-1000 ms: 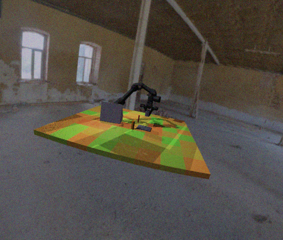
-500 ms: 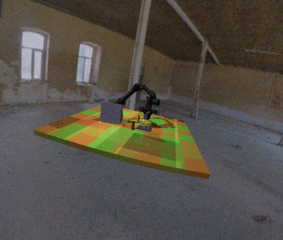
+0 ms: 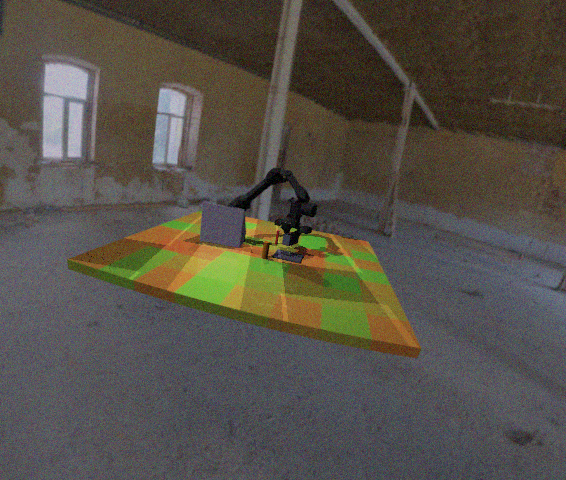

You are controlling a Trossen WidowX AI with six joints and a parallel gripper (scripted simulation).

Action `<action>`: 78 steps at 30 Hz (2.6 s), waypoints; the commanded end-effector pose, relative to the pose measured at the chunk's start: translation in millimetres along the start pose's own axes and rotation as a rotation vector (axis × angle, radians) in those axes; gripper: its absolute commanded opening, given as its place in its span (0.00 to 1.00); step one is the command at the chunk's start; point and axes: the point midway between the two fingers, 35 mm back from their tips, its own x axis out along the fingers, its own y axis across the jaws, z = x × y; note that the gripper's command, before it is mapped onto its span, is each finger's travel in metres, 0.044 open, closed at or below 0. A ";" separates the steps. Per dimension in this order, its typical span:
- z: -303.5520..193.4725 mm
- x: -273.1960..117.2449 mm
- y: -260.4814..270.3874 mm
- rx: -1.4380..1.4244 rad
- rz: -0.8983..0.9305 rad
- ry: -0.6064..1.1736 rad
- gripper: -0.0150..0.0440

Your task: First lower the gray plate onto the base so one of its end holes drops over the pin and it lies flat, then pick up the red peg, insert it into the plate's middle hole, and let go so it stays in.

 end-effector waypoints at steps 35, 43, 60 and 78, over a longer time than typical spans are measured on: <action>19.9 16.7 -0.2 0.074 -0.005 -0.006 0.25; 20.0 27.9 -0.4 0.074 -0.005 -0.006 0.25; 20.0 51.0 -0.7 0.074 -0.006 -0.005 0.25; 19.7 47.1 0.8 0.066 -0.003 -0.011 0.65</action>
